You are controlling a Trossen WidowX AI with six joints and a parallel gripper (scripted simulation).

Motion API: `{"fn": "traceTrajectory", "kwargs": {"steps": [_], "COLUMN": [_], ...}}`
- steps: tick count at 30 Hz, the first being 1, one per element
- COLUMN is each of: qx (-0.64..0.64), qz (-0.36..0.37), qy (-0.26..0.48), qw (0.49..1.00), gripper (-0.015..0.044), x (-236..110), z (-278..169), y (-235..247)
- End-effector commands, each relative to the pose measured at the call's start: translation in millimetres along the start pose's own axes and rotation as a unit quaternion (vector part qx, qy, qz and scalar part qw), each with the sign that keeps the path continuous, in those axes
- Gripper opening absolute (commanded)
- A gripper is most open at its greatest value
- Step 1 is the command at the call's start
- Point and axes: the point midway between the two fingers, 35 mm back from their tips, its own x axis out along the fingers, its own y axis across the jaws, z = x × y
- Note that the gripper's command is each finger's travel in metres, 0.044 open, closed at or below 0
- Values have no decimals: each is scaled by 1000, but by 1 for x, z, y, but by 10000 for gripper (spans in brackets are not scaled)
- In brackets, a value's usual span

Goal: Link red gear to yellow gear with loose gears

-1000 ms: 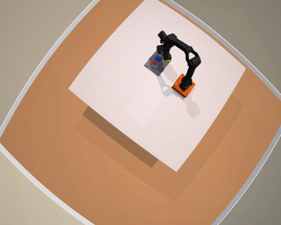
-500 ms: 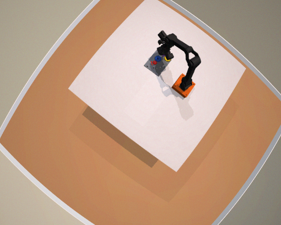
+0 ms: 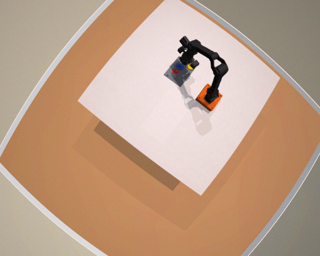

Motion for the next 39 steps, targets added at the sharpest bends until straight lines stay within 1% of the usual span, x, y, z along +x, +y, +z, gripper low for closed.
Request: {"fn": "traceTrajectory", "kwargs": {"steps": [1, 6, 16, 21, 29, 39], "qx": [-1, 36, 167, 223, 174, 43], "qz": [2, 2, 2, 2, 2, 2], "qy": [1, 1, 1, 1, 1, 1], "qw": [1000, 999, 986, 975, 985, 999], "gripper": [0, 0, 0, 0, 0, 0], "x": [7, 13, 28, 26, 27, 29], "z": [-1, 0, 0, -1, 0, 0], "y": [0, 0, 1, 1, 0, 1]}}
